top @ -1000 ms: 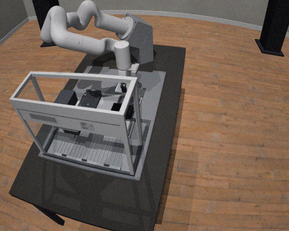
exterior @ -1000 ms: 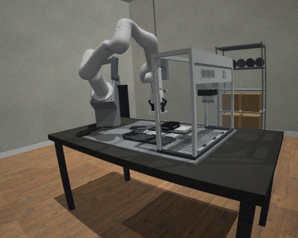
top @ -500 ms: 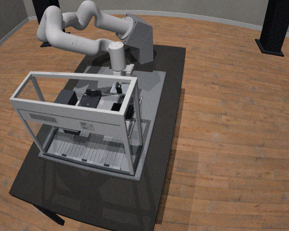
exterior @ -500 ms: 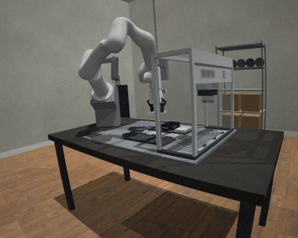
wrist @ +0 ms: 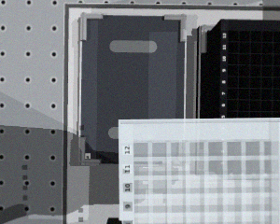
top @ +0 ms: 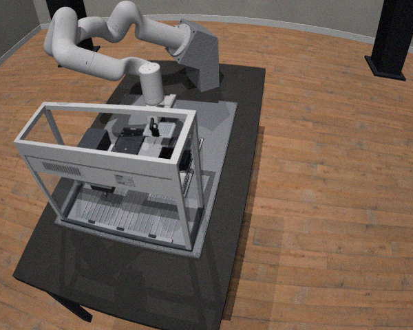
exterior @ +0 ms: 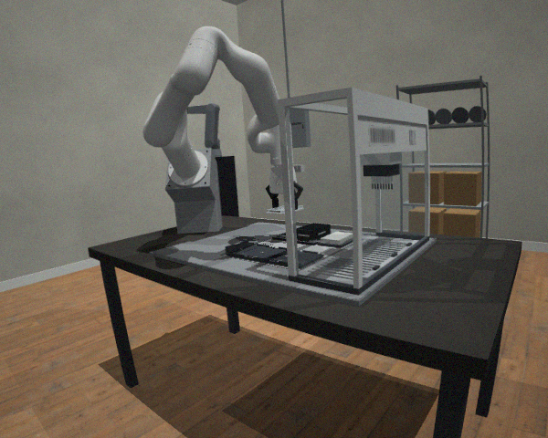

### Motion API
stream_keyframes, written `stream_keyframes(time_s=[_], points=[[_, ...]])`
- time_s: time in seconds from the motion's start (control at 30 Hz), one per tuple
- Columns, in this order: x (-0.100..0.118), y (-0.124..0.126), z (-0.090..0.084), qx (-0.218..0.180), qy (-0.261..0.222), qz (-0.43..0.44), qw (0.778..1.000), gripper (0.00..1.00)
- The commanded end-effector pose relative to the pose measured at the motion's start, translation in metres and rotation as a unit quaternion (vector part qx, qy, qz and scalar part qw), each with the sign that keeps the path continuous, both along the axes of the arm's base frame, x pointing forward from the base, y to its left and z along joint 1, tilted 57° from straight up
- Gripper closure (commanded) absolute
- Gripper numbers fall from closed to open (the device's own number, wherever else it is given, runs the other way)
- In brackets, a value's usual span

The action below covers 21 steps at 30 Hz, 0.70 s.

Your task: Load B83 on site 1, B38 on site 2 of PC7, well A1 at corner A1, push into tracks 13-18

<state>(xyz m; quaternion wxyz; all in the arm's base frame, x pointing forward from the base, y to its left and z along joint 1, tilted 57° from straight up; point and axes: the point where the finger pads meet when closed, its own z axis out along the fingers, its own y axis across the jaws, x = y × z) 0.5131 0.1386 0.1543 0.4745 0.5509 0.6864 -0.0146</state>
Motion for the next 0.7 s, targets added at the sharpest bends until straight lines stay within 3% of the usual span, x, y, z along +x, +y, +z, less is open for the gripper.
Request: stream_keyframes(time_s=[0.0,0.67], points=[[0.006,-0.012,0.02,0.001,0.0,0.0,1.0,1.0],[0.029,-0.06,0.093,0.001,0.0,0.0,1.0,1.0]])
